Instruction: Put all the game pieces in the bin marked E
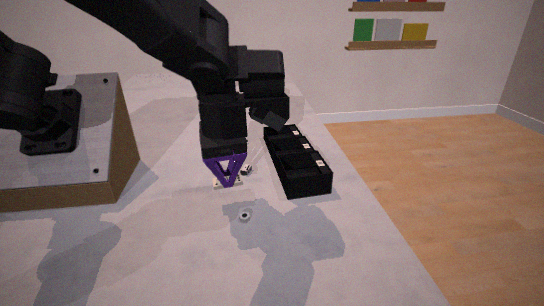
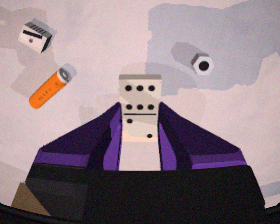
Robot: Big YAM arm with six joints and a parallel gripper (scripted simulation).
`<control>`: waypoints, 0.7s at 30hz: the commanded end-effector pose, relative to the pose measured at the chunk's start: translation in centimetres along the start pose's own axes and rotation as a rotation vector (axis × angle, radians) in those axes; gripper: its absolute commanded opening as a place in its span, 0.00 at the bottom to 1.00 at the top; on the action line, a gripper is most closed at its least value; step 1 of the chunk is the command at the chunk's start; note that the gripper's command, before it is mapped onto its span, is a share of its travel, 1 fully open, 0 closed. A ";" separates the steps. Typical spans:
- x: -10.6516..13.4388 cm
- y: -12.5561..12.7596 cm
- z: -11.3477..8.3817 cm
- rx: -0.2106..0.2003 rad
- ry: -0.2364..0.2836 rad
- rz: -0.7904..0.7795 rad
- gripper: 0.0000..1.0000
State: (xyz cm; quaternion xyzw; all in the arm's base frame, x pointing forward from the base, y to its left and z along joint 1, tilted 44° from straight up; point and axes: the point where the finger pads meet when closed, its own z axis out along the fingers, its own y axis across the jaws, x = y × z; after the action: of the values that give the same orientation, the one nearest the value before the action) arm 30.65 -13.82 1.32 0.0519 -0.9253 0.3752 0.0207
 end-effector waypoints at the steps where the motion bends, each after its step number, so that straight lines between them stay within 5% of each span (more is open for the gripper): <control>1: -1.5 -0.7 -2.2 0.006 -0.033 0.041 0.20; 6: -1.5 -0.7 -3.6 0.005 -0.034 0.042 0.20; 11: 0.0 -0.4 -2.0 -0.001 0.021 0.033 0.20; 12: -0.5 -0.3 -2.6 0.001 -0.009 0.029 0.20; 21: -0.5 -0.3 -2.6 0.001 -0.009 0.029 0.20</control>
State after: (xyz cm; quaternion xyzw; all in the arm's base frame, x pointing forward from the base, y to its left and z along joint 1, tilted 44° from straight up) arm 30.28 -12.36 2.76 0.0471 -0.9257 0.3745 0.0241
